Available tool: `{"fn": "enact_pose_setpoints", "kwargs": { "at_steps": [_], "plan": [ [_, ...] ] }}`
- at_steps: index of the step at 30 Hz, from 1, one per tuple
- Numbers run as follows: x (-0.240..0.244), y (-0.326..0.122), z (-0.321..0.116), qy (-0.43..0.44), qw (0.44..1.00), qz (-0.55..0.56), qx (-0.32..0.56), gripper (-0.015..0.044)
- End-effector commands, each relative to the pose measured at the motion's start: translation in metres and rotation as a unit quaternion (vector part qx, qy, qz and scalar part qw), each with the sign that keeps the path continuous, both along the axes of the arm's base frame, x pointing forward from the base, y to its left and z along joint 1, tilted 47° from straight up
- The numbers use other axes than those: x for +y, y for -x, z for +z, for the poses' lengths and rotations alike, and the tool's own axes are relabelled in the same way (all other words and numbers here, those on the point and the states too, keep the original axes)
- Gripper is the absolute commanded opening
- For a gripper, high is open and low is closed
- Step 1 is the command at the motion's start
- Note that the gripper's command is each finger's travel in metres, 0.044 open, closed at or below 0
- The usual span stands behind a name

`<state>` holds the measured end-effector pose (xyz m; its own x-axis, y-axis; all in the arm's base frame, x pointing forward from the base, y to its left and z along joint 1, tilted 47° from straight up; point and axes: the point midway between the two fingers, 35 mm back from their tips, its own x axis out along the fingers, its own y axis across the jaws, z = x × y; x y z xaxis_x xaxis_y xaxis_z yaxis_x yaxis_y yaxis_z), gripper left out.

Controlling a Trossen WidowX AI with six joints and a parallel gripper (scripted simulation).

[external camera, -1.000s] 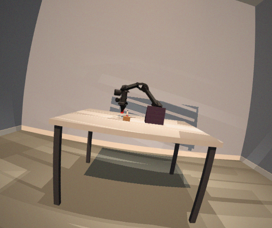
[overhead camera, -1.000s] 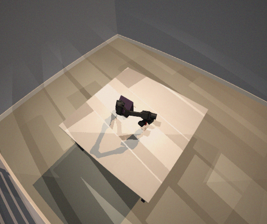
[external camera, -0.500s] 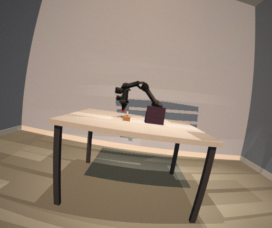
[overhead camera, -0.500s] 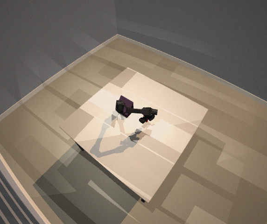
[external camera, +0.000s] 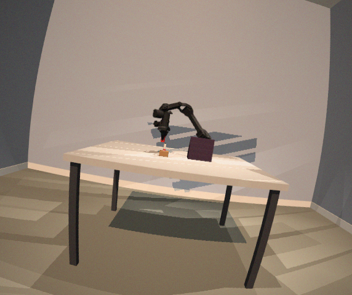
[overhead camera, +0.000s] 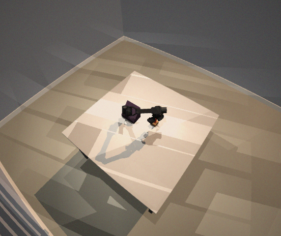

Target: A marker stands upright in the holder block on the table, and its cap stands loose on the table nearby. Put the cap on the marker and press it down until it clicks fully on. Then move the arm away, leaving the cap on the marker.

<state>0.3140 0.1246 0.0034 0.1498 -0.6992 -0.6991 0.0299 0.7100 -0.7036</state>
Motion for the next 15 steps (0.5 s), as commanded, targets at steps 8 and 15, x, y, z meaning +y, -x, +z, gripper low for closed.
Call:
{"fn": "enact_pose_setpoints", "kwargs": {
  "at_steps": [8,15],
  "plan": [
    [0.031,0.028,-0.011,0.003,1.0,-0.006,-0.007,0.0],
    [0.028,0.028,-0.014,0.003,1.0,-0.006,-0.007,0.0]
  ]
}}
